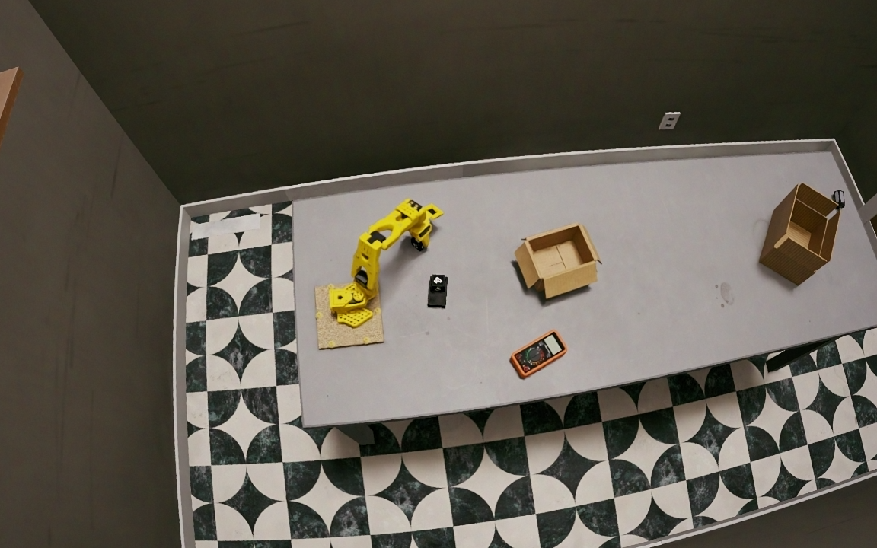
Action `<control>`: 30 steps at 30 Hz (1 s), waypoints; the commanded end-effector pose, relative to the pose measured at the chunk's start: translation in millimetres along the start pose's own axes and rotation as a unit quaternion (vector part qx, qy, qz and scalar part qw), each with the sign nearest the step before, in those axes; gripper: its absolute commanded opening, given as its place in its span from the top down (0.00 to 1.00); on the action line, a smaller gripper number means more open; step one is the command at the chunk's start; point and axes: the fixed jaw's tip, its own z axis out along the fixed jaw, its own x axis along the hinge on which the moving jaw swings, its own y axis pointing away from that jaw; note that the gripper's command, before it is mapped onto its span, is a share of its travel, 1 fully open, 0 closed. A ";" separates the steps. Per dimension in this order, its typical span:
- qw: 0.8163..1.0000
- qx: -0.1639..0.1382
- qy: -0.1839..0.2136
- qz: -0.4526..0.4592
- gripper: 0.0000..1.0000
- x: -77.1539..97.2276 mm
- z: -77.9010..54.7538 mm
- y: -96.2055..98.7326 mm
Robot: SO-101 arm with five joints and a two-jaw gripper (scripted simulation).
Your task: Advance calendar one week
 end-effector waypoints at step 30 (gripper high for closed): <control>1.000 0.000 0.006 -0.002 0.97 2.7 2.7 -2.2</control>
